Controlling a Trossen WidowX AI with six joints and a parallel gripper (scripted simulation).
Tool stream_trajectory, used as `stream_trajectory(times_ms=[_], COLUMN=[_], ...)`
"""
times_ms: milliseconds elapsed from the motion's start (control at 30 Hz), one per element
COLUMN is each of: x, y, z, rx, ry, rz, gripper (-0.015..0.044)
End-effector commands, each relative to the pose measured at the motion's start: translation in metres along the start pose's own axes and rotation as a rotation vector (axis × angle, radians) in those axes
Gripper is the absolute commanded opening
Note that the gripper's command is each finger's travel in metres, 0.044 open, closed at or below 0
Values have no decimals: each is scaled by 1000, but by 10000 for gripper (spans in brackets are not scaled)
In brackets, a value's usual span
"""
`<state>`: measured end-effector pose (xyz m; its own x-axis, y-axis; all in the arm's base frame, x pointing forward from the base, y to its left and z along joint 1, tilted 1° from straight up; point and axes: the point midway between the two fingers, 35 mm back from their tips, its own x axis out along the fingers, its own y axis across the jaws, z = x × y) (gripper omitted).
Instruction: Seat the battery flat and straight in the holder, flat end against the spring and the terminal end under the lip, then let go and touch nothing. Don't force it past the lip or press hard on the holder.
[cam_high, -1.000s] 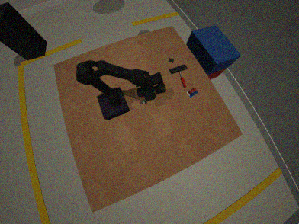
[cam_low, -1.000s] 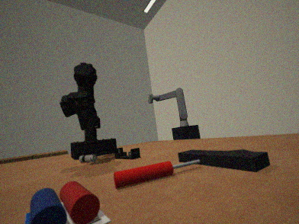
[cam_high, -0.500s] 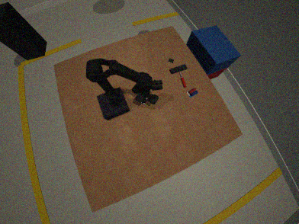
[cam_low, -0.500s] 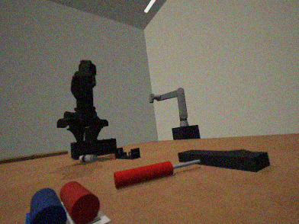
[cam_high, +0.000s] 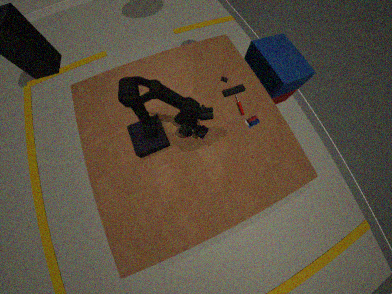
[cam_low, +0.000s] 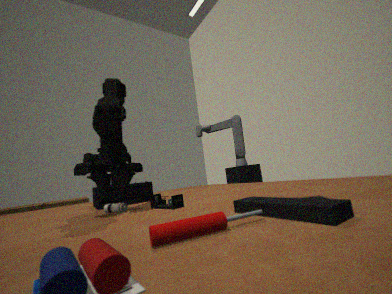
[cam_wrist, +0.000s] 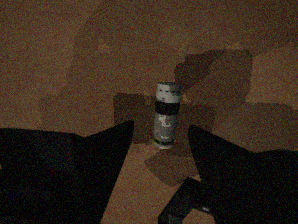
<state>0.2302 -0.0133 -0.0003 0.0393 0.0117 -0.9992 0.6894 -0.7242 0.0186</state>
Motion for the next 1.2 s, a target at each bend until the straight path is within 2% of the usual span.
stream_trajectory(times_ms=[0,500,600,1000,1167], x=[8,30,30,30,26], y=[-4,-6,-6,-6,-5], z=[2,3,3,3,3], rx=[3,3,3,3,3], ry=[-4,-4,-4,-4,-4], rz=[-14,-14,-14,-14,-14], gripper=[240,240,161,81,78])
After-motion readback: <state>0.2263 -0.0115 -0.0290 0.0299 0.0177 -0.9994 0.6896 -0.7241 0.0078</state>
